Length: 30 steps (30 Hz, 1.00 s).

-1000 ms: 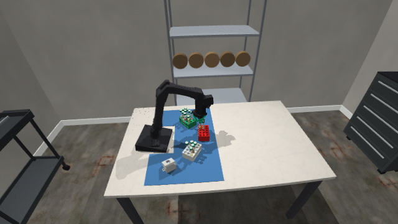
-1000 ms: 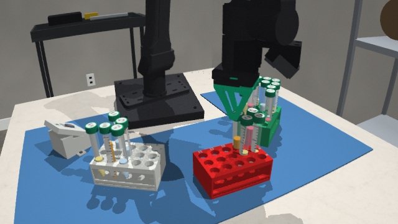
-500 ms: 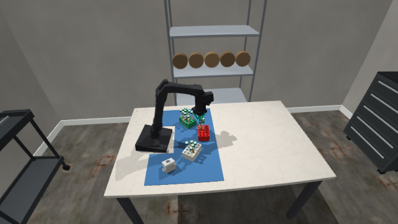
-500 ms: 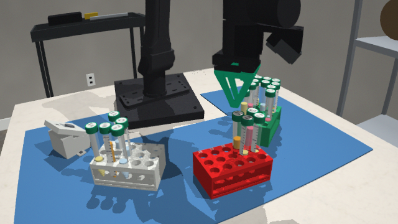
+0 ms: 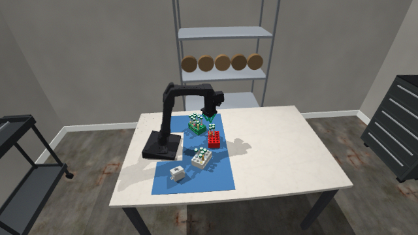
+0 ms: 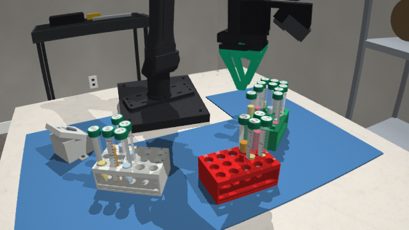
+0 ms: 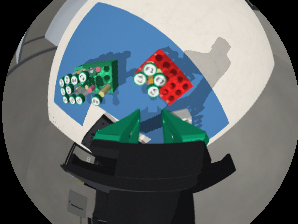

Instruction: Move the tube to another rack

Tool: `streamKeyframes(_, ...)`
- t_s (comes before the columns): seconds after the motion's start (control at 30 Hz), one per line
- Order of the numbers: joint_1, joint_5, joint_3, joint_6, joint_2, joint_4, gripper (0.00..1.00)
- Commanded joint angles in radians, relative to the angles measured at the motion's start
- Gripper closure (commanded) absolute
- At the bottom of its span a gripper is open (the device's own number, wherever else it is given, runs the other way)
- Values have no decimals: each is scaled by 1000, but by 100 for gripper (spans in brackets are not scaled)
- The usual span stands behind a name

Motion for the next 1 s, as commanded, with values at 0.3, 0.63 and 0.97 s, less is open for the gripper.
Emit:
streamKeyframes(0.3, -30, -5, -94, 136, -117, -20, 70)
streamKeyframes(0.63, -65, -11, -203, 368, -218, -11, 70)
streamKeyframes(0.97, -66, -11, -198, 701, -213, -11, 70)
